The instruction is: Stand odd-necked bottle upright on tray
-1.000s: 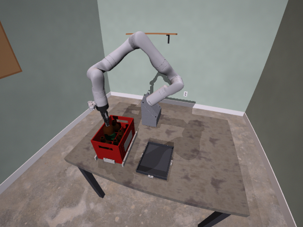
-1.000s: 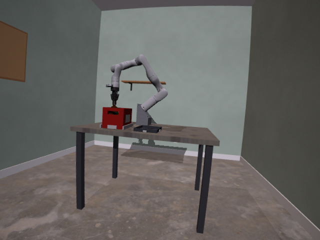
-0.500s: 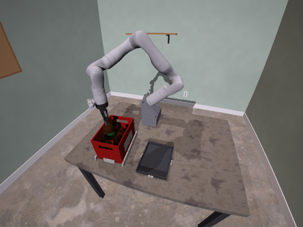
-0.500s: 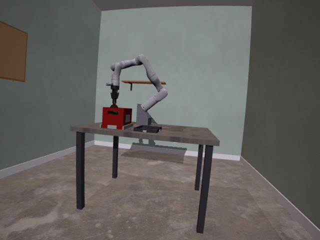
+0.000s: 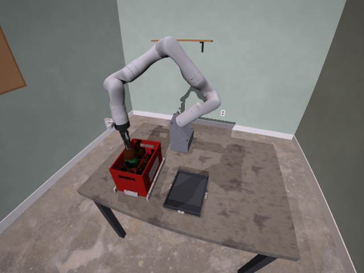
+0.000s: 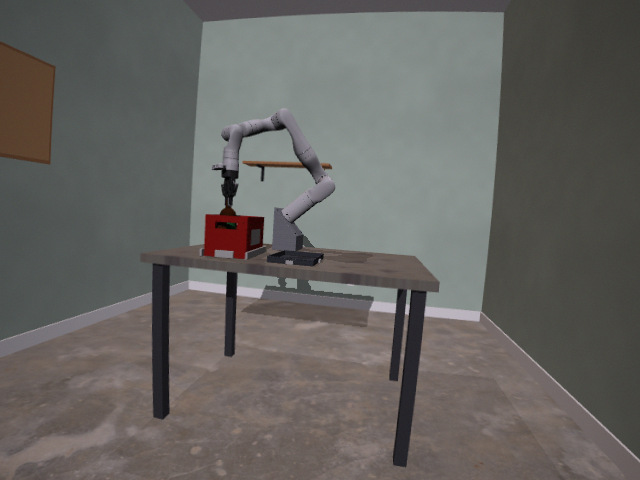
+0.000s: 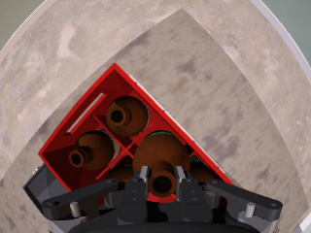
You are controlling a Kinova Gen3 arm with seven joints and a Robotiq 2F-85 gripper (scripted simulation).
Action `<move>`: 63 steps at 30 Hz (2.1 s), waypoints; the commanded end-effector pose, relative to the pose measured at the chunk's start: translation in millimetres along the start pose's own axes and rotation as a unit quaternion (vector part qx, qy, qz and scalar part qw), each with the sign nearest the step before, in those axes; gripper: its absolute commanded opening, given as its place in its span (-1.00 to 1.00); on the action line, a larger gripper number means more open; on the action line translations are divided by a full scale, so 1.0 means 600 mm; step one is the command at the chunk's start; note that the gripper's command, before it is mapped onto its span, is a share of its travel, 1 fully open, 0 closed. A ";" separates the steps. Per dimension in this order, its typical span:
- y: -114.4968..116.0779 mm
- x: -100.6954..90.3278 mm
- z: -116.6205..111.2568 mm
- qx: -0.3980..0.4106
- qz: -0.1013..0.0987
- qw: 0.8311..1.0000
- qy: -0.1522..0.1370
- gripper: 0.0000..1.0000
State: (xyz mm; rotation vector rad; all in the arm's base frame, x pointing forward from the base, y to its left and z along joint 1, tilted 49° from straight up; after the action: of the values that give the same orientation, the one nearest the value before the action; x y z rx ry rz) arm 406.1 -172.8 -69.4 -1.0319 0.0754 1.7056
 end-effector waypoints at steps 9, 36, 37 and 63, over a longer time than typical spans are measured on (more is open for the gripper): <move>0.000 -0.002 -0.001 0.000 0.000 1.000 0.001 -1.00; 0.000 -0.002 -0.001 0.000 0.000 1.000 0.001 -1.00; 0.000 -0.002 -0.001 0.000 0.000 1.000 0.001 -1.00; 0.000 -0.025 -0.001 0.000 0.000 1.000 0.001 -1.00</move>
State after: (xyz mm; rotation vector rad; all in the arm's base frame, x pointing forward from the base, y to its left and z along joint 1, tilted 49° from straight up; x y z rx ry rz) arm 406.2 -181.1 -61.6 -1.0303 0.0740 1.7070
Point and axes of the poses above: the point where the finger pads meet when closed, its own x axis out along the fingers, its own y axis across the jaws, z = x × y, the point moved 4 cm from there along -x, back along the fingers, and after that the axes turned 14 degrees about x, right-handed, at the moved point
